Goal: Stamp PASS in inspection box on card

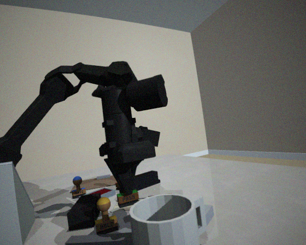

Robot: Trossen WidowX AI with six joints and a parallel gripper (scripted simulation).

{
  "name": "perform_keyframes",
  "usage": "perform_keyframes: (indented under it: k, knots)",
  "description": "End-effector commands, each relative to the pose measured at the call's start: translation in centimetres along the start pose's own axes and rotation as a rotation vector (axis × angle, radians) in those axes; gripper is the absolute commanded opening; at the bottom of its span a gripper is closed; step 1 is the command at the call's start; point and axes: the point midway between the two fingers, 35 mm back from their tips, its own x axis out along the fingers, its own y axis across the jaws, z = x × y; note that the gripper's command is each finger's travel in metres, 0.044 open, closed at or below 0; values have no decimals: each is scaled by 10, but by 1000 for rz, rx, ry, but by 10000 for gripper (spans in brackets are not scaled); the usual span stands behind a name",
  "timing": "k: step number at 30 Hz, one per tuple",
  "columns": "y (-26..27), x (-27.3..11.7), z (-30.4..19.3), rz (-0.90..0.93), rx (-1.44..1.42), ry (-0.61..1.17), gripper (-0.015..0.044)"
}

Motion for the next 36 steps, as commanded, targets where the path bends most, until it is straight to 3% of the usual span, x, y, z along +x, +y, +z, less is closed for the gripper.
perform_keyframes:
  k: [1,36]
  knots:
    - [0,-3,0,-4,-5,3,0]
    - [0,-20,-1,-7,-5,4,0]
